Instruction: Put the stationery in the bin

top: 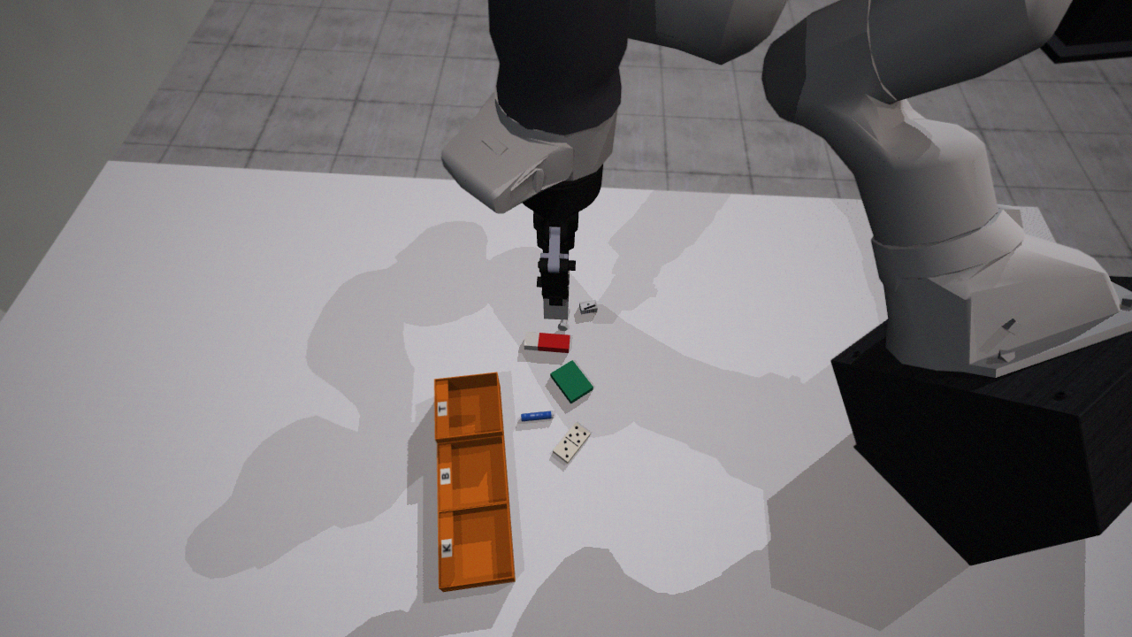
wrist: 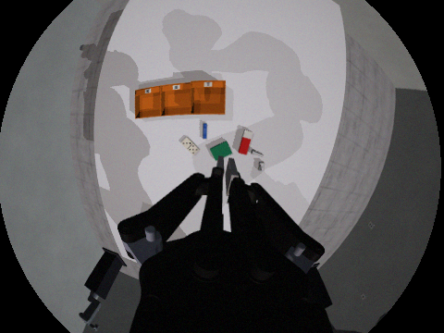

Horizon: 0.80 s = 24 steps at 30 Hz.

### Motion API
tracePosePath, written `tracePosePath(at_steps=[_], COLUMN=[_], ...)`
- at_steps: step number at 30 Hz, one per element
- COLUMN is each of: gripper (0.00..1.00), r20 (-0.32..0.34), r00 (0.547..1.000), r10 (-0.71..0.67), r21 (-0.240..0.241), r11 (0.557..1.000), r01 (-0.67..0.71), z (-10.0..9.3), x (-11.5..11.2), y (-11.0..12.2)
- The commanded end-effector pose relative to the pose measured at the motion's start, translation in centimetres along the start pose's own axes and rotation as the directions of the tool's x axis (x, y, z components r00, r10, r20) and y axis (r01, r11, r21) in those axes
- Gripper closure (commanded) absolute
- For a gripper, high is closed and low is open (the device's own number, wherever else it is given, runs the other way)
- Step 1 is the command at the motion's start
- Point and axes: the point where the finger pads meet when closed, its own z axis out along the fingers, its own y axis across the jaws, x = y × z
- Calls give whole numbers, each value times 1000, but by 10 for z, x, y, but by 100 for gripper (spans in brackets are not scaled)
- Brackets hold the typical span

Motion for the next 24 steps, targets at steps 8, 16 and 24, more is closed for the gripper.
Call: tracePosePath(at_steps=[8, 16, 24], gripper=[95, 95, 95], r20=[-2, -2, -2], r00=[1000, 1000, 1000], r10=[27, 27, 27], r21=[-4, -4, -4], r11=[1000, 1000, 1000], r01=[-27, -27, -27], z=[39, 78, 111], x=[39, 78, 111], y=[-18, -37, -53])
